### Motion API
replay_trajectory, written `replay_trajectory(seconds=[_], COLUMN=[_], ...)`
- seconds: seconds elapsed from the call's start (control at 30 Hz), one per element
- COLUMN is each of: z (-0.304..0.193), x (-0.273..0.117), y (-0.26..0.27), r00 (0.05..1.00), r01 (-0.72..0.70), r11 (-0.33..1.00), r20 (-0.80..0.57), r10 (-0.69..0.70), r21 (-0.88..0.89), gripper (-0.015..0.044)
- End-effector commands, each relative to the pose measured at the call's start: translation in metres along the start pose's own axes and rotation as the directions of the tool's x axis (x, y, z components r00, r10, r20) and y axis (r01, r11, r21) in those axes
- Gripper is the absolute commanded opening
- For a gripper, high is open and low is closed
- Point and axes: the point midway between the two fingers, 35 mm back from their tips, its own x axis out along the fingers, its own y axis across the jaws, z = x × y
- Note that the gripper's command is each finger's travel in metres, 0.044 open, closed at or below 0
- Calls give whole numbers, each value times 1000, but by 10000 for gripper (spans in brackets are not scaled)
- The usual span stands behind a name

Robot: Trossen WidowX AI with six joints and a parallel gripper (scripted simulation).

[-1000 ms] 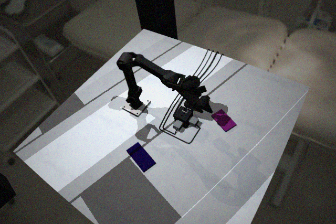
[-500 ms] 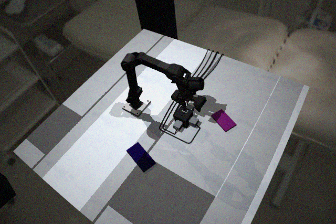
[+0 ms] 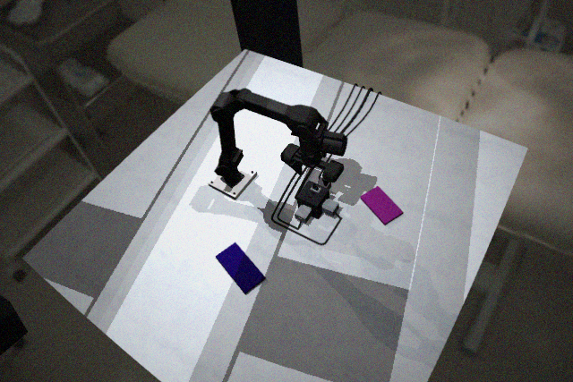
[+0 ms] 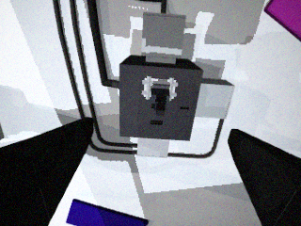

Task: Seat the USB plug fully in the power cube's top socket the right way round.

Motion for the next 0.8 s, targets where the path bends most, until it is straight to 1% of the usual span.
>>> replay_trajectory(seconds=[0.0,0.77], z=[1,1], x=[2,23], y=[0,0], r00=[1000,1000], r01=[-10,-10], r11=[1000,1000], r20=[3,3], r10=[10,10], r21=[-7,-7], gripper=[440,440])
